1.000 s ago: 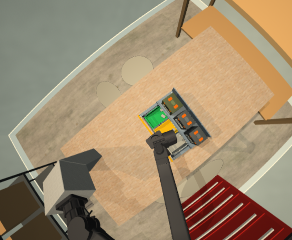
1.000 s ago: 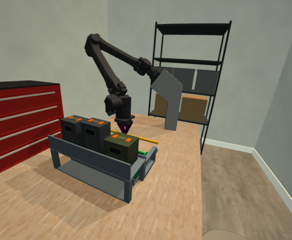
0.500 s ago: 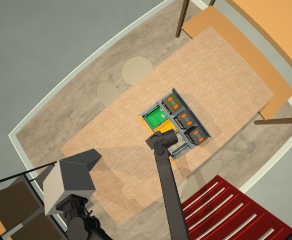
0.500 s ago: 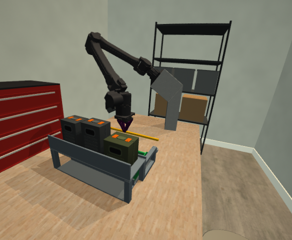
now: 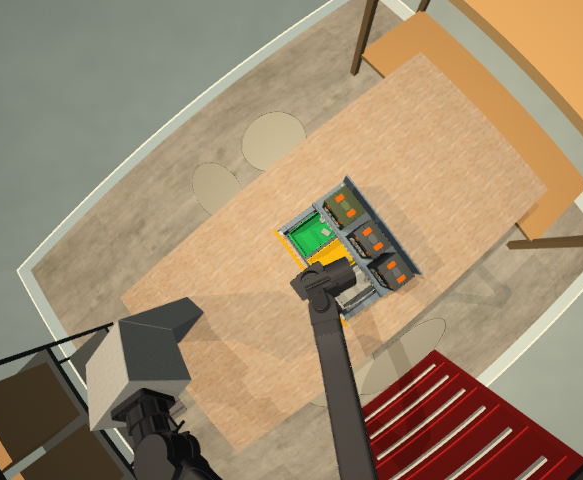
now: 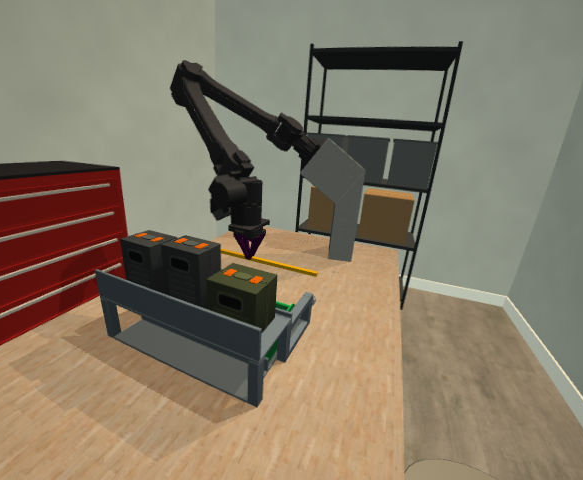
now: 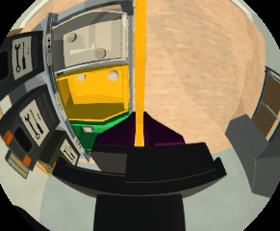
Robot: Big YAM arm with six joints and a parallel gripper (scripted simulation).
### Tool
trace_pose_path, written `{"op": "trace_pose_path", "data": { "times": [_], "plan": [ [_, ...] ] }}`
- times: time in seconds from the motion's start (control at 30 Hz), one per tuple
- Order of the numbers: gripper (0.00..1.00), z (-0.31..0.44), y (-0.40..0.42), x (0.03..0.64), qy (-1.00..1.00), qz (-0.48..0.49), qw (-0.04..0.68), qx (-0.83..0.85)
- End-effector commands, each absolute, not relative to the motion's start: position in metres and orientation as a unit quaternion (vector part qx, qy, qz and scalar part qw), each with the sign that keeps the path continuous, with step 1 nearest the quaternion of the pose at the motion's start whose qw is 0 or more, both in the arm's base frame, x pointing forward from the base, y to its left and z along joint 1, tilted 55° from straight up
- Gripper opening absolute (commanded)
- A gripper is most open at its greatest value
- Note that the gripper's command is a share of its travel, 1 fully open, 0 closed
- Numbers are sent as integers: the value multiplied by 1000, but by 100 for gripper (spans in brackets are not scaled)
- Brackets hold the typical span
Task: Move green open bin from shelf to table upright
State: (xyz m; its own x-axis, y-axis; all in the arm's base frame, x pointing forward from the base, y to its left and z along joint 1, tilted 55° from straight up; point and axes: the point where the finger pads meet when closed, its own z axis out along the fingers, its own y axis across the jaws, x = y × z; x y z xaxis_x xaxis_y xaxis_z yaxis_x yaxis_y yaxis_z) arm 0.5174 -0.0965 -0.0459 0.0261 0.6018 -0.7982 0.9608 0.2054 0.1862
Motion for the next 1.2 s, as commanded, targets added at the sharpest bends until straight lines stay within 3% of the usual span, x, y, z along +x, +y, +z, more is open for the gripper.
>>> {"op": "trace_pose_path", "data": {
  "times": [0.0,1.17],
  "plan": [
    [0,-28,-74,523,662,-203,419,587],
    [0,-13,-54,515,662,-203,419,587]
  ]
}}
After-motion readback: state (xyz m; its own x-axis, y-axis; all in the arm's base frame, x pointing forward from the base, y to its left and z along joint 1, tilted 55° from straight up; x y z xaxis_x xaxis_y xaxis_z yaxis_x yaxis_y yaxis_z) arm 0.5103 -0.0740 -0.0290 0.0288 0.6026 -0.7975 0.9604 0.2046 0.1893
